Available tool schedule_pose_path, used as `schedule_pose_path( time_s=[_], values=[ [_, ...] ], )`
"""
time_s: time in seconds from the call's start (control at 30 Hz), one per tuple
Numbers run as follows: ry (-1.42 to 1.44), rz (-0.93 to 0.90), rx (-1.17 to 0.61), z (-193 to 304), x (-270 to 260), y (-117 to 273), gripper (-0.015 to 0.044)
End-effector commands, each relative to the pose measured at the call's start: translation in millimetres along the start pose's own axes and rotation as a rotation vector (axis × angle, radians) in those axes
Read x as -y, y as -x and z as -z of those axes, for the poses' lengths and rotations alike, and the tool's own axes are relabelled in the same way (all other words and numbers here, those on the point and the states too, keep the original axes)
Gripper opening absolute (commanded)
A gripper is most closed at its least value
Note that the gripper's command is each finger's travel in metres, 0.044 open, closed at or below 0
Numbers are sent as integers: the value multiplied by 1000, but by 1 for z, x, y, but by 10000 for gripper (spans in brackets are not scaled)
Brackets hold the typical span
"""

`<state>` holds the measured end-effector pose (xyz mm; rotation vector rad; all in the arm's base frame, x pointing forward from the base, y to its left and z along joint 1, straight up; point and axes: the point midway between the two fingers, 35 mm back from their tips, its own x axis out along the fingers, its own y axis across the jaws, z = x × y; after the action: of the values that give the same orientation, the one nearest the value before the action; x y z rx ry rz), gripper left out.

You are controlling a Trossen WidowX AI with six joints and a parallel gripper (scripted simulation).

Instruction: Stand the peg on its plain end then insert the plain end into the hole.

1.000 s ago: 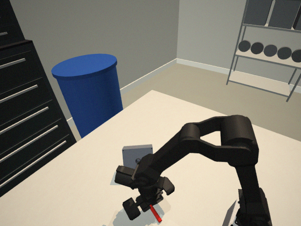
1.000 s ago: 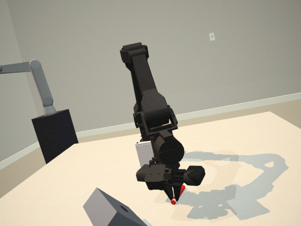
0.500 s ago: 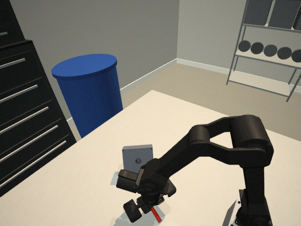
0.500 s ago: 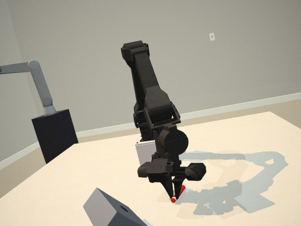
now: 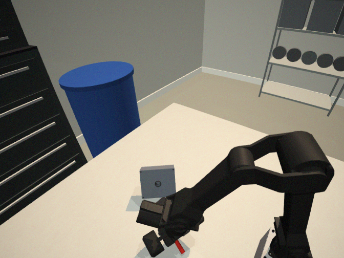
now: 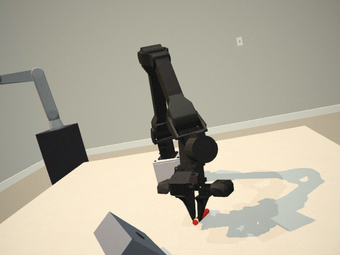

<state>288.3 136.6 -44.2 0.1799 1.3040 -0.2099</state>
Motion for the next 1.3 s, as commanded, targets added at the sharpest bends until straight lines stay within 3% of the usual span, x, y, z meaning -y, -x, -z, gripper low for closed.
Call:
schedule_pose_path(
  time_s=[0.0,1.27],
  values=[
    [-5,-1,36,2,1,4,49],
    [-3,0,363,19,1,23,49]
  ],
)
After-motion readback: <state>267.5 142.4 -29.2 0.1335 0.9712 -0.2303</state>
